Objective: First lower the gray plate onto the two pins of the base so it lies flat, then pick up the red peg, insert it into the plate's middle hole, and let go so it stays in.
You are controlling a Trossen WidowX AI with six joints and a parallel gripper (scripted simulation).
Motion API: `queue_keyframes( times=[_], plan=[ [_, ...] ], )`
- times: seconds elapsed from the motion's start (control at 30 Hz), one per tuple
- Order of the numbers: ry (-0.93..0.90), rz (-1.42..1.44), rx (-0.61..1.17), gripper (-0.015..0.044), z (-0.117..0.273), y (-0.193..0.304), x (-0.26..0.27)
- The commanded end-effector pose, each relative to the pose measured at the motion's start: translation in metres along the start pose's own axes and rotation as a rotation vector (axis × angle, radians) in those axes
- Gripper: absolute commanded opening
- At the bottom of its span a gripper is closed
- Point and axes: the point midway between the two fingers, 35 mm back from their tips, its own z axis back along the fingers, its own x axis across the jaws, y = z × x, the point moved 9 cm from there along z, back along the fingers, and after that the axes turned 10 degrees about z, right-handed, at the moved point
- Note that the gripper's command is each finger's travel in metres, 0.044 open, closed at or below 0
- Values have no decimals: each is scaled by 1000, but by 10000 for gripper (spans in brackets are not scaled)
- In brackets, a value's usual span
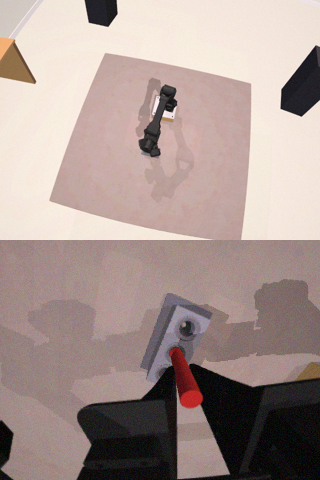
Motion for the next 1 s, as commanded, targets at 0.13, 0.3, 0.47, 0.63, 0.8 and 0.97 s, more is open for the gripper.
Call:
queue_keyframes(
  times=[0.13, 0.3, 0.47, 0.63, 0.8, 0.97],
  plan=[
    [0, 0, 0, 150, 0, 0, 0],
    [0, 0, 0, 150, 0, 0, 0],
    [0, 2, 1, 150, 2, 0, 0],
    [0, 4, 3, 150, 5, 1, -1],
    [0, 5, 3, 150, 7, 1, -2],
    [0, 5, 3, 150, 9, 2, -2]
  ],
)
